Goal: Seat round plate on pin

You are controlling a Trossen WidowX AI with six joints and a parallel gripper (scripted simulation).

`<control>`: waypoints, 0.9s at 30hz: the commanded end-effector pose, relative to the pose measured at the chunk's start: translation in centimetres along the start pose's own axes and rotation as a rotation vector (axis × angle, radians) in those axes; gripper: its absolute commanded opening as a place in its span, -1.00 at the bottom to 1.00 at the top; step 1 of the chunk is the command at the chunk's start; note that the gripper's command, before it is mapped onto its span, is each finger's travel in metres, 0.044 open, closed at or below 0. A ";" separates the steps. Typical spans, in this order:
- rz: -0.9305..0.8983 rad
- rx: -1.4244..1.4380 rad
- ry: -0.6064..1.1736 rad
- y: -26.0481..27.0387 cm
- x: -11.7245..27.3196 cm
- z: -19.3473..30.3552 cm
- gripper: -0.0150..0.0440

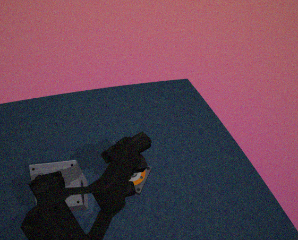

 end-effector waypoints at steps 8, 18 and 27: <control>-0.008 0.005 0.012 1.2 -0.1 0.3 -0.49; -0.008 0.005 0.012 2.2 0.0 0.3 -0.49; -0.009 0.005 0.011 3.1 0.0 0.1 -0.49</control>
Point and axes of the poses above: the point midway between the two fingers, 35 mm back from their tips, its own x axis back along the fingers, its own y axis across the jaws, z = x × y, the point moved 3 cm from there along x, back along the fingers, and after that the axes turned 8 degrees about x, right-handed, at the moved point
